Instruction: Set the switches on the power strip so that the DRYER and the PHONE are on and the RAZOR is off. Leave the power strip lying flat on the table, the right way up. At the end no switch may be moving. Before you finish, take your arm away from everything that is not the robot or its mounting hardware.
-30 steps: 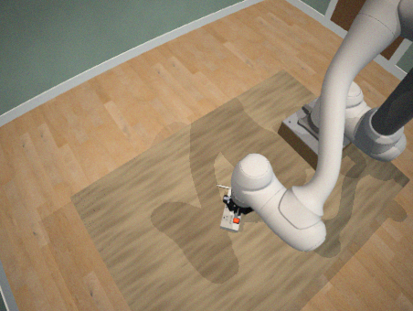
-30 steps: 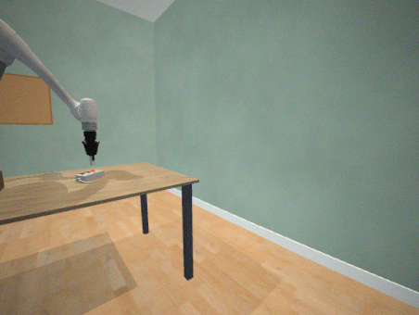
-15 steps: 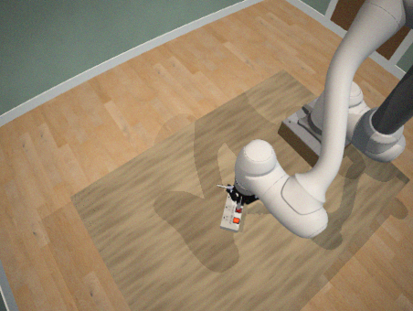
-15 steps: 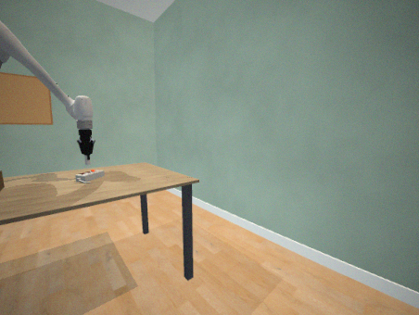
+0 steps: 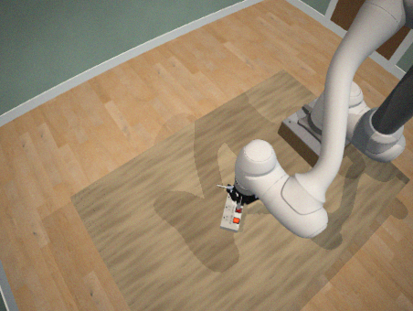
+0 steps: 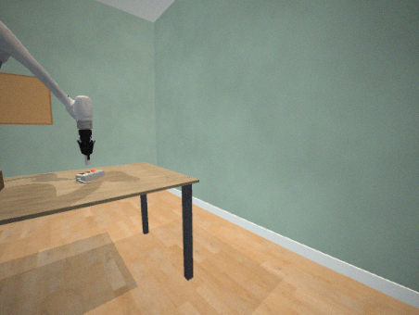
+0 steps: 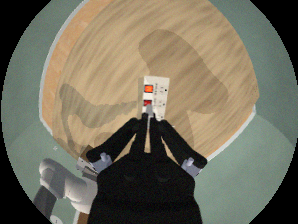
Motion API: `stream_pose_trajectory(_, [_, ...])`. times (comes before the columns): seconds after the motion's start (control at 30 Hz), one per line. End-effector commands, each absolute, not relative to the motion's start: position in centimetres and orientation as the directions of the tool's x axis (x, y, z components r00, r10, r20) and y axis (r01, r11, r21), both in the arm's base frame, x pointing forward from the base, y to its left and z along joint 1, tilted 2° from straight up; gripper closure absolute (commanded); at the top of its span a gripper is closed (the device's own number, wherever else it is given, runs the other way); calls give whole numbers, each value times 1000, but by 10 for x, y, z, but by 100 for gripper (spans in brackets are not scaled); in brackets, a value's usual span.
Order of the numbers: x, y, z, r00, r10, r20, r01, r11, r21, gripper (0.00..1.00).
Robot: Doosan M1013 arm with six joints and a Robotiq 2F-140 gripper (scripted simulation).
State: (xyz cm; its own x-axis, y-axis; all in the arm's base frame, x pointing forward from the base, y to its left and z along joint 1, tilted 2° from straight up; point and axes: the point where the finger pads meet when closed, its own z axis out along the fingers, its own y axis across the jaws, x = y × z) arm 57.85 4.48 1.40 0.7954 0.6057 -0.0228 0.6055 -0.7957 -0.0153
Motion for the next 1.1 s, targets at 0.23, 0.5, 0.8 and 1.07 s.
stream_pose_trajectory(0.23, [579, 45, 14, 795, 606, -23, 606, -796, -15, 100])
stream_pose_trajectory(0.5, [579, 45, 13, 795, 606, -23, 606, -796, -15, 100])
stream_pose_trajectory(0.8, [578, 45, 9, 795, 606, -22, 606, -796, -15, 100])
stream_pose_trajectory(1.07, [578, 44, 3, 795, 606, -22, 606, -796, -15, 100])
